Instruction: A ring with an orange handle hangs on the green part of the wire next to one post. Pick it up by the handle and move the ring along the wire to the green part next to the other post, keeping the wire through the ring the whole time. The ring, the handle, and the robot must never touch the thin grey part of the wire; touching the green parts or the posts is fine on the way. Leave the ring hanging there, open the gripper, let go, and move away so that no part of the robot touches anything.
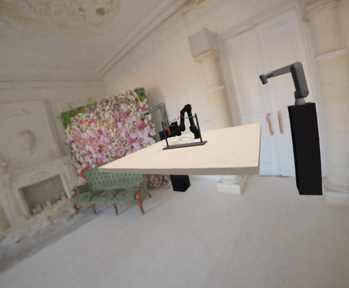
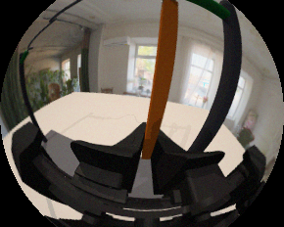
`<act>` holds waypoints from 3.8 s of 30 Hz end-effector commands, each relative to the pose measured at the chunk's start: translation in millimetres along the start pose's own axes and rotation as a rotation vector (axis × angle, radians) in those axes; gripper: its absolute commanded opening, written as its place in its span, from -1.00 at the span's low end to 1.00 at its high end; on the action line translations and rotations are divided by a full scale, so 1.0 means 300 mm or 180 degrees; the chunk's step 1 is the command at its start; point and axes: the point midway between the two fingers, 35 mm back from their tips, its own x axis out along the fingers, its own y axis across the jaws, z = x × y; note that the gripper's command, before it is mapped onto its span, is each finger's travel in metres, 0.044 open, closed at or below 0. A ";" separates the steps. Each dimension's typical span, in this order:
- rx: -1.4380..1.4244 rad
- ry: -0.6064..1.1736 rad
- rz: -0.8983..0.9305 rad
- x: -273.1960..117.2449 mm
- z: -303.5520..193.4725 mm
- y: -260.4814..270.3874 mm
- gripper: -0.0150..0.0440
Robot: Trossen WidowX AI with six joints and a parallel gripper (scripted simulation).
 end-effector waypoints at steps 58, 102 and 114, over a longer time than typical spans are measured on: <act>0.0029 -0.0023 -0.0030 0.001 0.012 0.094 -1.00; 0.0637 -0.0051 -0.0476 0.015 0.053 0.302 -1.00; 0.0472 0.0035 -0.0391 0.012 0.062 0.312 -1.00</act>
